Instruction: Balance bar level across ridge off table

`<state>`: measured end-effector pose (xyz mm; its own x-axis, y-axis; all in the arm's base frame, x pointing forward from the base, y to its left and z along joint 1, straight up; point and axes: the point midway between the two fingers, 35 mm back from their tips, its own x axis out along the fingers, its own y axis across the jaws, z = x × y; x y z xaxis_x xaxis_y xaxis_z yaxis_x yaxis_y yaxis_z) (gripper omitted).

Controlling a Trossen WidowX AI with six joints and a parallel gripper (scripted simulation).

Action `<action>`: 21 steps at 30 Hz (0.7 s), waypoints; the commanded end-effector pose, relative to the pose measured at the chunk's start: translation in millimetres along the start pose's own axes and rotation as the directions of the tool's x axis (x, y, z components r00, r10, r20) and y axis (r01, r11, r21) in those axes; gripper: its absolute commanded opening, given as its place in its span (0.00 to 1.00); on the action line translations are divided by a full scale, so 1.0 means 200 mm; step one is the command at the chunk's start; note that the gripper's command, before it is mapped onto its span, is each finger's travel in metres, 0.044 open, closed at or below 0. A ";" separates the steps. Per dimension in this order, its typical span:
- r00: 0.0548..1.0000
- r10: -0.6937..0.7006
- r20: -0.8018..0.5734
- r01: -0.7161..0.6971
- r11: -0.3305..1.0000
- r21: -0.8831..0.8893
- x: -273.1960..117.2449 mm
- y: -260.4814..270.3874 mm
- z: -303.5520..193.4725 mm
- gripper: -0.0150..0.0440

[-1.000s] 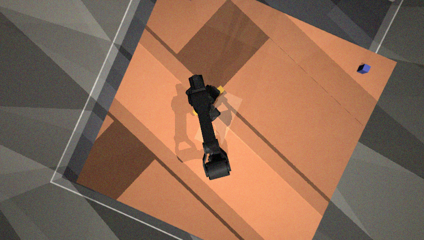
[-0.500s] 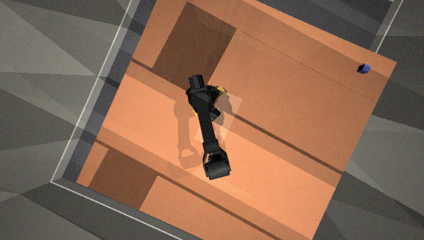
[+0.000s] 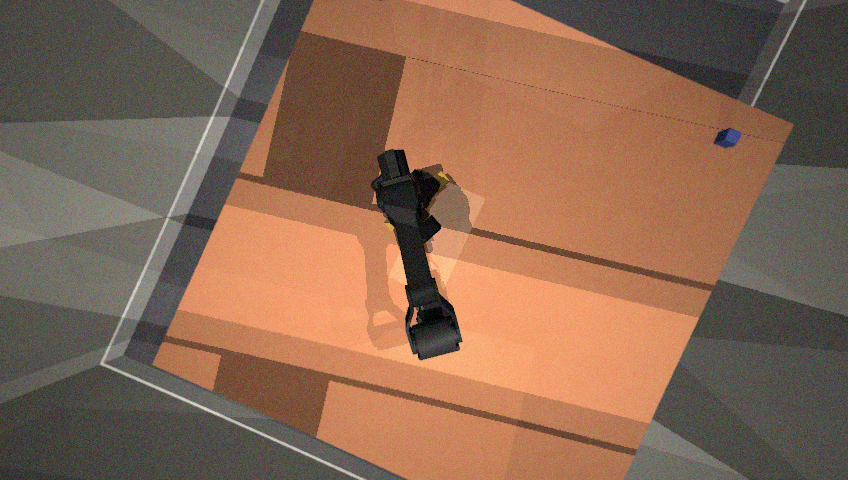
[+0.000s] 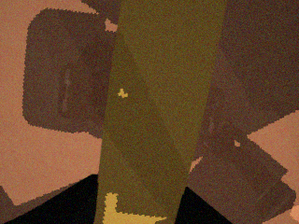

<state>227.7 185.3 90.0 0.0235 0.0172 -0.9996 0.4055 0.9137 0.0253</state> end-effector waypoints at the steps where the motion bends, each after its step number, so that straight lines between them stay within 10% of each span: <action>1: 1.000 0.000 0.000 0.000 1.000 0.000 0.00 0.00 0.00 0.25; 21: 1.000 0.000 0.000 0.000 1.000 0.000 0.00 0.00 0.00 0.34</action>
<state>227.7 185.3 90.0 0.0235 0.0172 -0.9996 0.4055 0.9137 0.0253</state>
